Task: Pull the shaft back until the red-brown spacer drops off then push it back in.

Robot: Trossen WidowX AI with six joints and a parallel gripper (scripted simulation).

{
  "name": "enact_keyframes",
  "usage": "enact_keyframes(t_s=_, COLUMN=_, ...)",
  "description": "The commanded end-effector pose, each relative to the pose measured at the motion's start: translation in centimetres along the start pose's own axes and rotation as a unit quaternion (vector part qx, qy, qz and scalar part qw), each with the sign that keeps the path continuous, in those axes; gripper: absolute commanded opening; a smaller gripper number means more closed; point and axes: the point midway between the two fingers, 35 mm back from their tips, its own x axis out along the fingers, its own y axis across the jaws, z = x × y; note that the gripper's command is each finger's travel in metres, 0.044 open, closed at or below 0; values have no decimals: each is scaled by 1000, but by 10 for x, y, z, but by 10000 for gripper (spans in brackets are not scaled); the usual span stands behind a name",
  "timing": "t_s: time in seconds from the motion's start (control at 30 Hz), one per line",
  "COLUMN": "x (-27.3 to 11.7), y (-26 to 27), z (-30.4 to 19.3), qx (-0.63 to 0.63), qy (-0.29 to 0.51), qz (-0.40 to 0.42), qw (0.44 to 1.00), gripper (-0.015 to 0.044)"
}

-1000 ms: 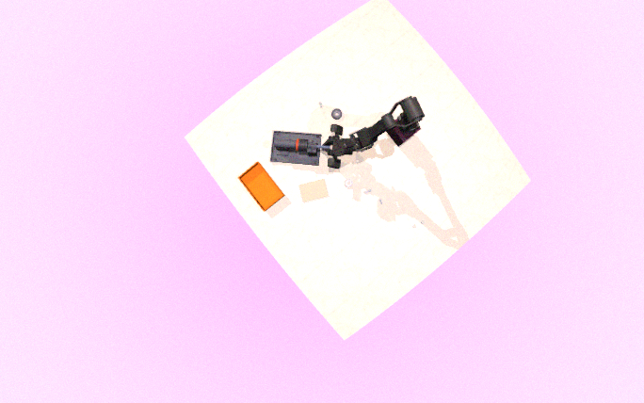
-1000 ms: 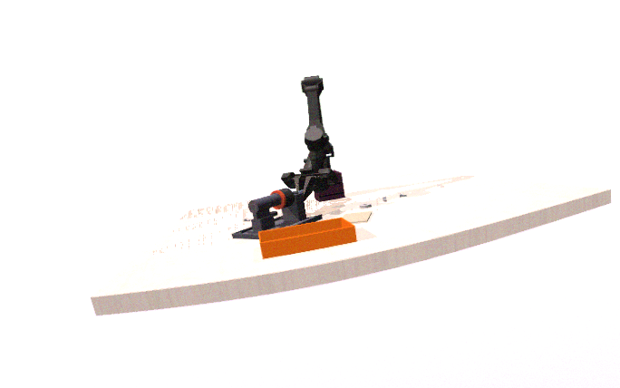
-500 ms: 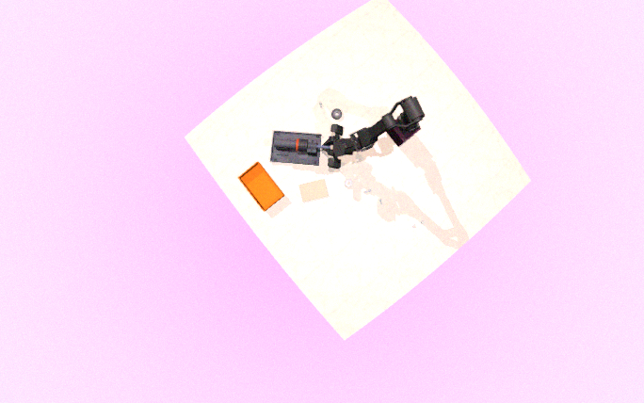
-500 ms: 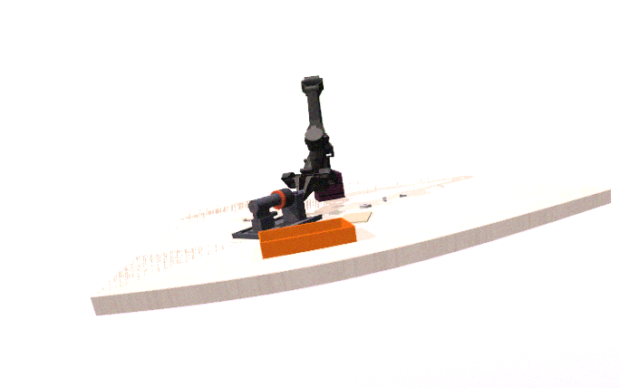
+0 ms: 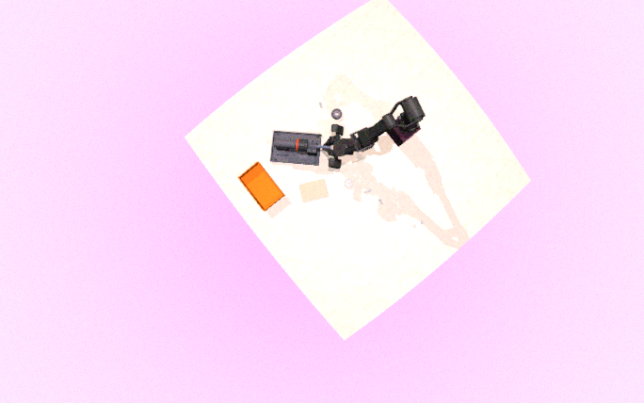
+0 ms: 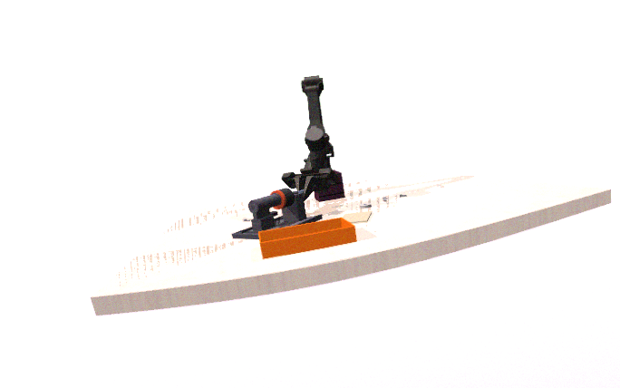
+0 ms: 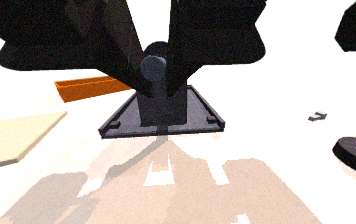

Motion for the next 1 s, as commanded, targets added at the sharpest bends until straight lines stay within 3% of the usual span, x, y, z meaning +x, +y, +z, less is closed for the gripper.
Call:
enact_keyframes(t_s=0.0, x=-1, y=0, z=1, qx=3, qy=0, qz=1, qw=1000, gripper=0)
enact_keyframes(t_s=0.97, x=-3, y=0, z=3, qx=3, qy=0, qz=1, qw=1000, gripper=0)
